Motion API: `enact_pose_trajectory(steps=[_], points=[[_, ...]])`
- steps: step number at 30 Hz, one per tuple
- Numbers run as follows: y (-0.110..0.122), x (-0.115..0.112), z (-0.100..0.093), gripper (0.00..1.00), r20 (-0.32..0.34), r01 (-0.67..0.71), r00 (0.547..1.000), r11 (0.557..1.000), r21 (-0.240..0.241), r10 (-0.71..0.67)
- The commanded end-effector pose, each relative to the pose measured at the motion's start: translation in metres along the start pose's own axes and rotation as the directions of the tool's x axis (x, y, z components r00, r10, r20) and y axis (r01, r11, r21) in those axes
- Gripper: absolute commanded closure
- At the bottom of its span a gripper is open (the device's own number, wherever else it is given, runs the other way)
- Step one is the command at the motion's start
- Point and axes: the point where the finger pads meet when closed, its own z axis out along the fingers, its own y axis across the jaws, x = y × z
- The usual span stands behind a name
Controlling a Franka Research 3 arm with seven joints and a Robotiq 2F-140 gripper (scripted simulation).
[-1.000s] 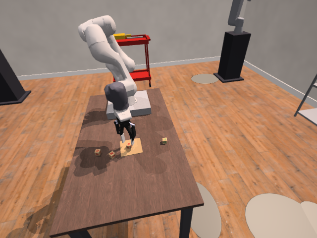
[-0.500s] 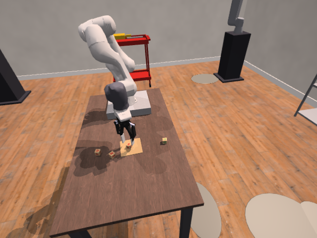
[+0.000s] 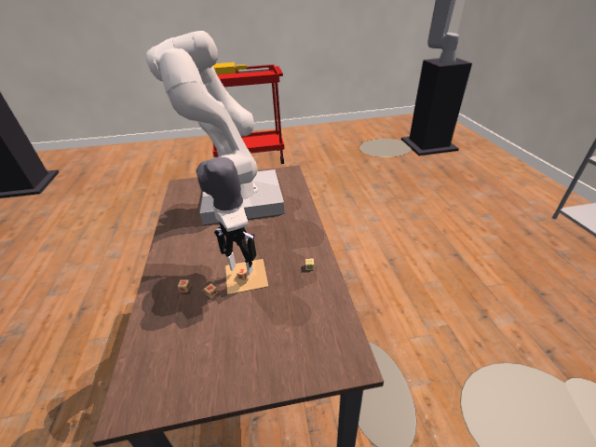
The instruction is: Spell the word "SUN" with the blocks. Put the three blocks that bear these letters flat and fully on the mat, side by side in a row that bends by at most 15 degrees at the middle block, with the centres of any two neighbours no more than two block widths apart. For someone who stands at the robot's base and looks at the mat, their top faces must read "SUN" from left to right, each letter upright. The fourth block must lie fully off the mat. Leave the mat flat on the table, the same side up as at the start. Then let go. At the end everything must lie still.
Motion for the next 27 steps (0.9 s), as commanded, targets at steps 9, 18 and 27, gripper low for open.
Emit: enact_pose_trajectory(steps=[9, 18, 27], points=[[0.0, 0.002, 0.02, 0.6, -0.005, -0.006, 1.0, 1.0, 0.002, 0.006], [0.0, 0.002, 0.028, 0.6, -0.005, -0.006, 1.0, 1.0, 0.002, 0.006], [0.0, 0.002, 0.028, 0.6, -0.005, -0.006, 1.0, 1.0, 0.002, 0.006]])
